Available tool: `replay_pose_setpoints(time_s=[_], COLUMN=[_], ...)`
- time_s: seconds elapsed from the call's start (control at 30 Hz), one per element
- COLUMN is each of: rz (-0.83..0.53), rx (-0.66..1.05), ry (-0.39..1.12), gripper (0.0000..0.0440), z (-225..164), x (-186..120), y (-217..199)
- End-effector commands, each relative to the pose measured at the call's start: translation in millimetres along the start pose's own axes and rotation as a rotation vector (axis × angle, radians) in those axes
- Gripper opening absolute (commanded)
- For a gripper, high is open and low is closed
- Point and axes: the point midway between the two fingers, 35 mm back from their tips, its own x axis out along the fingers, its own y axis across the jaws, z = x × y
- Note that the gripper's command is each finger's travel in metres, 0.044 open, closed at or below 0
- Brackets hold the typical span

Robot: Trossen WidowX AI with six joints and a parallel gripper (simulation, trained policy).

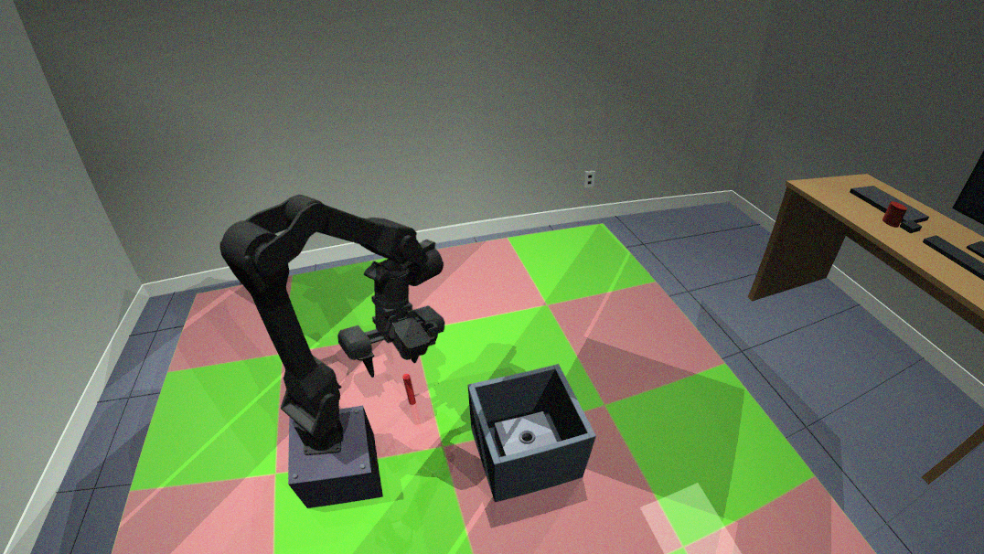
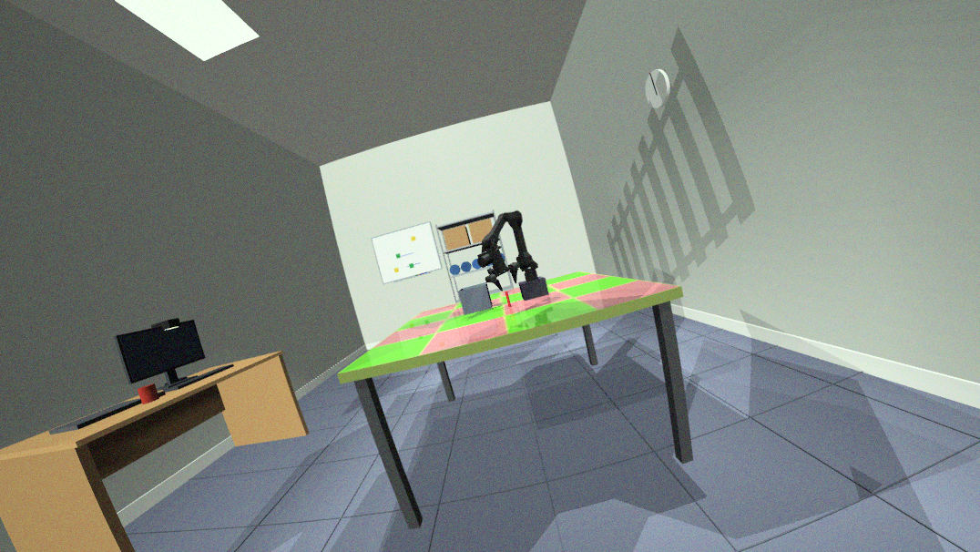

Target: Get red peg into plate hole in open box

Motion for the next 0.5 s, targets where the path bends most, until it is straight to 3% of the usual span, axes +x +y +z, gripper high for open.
replay_pose_setpoints(time_s=[0.0,0.47], rz=[-0.003,0.021], rx=[0.018,0.095], ry=[-0.008,-0.017], gripper=[0.0419,0.0398], z=[2,8], x=[14,58], y=[2,9])
